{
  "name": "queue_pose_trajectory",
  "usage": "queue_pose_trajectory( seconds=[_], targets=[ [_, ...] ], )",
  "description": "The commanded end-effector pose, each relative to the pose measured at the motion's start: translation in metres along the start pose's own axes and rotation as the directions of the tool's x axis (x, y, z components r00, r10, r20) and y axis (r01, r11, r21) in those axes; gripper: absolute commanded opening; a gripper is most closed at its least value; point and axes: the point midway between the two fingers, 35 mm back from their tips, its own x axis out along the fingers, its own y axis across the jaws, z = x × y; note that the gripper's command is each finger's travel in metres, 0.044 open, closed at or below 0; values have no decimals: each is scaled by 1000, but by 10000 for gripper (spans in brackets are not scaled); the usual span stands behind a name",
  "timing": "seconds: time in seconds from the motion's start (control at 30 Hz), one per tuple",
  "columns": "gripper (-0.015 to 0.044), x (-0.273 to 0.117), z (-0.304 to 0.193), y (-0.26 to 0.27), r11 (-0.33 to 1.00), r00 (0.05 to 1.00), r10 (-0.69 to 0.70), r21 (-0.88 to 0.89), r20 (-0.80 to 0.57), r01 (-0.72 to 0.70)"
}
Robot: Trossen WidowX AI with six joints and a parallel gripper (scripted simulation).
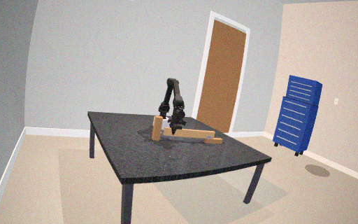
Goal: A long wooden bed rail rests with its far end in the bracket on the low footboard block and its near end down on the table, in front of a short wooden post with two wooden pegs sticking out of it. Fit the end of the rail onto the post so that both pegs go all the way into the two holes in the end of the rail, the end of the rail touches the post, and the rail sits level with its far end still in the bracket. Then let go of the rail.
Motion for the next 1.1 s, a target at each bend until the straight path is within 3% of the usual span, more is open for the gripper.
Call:
queue_pose_trajectory(
  seconds=[0.0, 1.07],
  targets=[
    [0, -2, -3, -1, 1000, 1000, -5, -1, -3, 5],
    [0, -4, -13, -2, 1000, 1000, -5, -1, -4, 5]
  ],
)
